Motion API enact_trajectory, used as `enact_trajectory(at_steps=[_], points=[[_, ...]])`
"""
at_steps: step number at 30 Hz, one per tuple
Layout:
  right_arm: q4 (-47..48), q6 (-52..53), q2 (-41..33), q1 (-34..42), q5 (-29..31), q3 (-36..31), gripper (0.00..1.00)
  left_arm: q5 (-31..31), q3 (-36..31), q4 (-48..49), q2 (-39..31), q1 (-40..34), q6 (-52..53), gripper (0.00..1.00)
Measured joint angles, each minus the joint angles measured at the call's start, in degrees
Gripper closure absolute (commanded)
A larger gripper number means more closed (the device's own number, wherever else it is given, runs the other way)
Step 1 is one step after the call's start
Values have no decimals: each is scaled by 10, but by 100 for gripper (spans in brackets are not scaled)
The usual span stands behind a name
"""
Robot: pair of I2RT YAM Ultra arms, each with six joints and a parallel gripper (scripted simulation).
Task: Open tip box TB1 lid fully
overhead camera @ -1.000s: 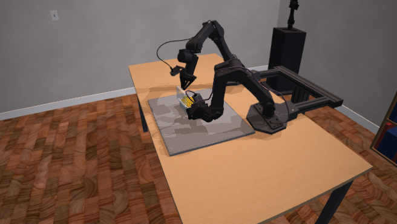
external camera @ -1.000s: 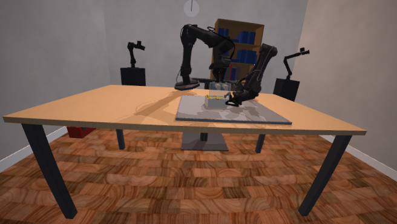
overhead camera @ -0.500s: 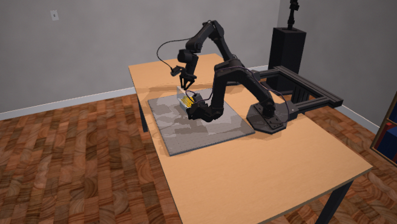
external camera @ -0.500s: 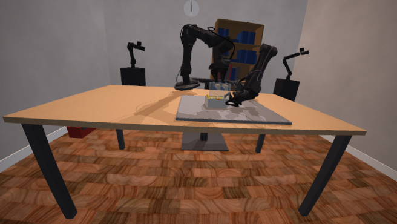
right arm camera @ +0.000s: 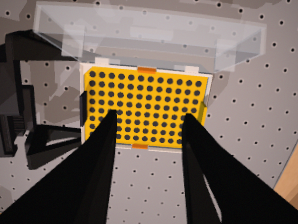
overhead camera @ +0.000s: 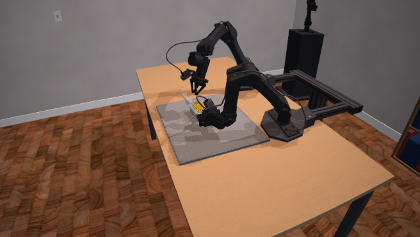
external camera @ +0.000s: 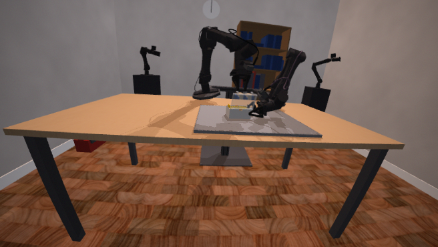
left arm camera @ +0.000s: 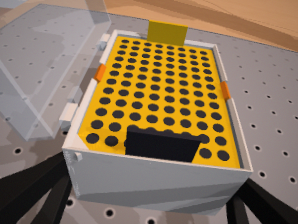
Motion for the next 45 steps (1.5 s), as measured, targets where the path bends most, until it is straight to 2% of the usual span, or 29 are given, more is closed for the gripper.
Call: enact_trajectory(at_steps=[21, 26, 27, 31, 36, 45], points=[[-39, 13, -25, 16, 6, 8, 61, 0, 0, 0, 0, 0, 0, 16], [-31, 6, -25, 16, 6, 8, 5, 0, 0, 0, 0, 0, 0, 16], [-23, 0, -25, 16, 6, 8, 0, 0, 0, 0, 0, 0, 0, 16], [42, -39, -38, 15, 5, -16, 0, 0, 0, 0, 0, 0, 0, 16], [144, -102, -71, 2, -7, -83, 0, 0, 0, 0, 0, 0, 0, 16], [263, -166, -91, -20, -33, -157, 0, 0, 0, 0, 0, 0, 0, 16]])
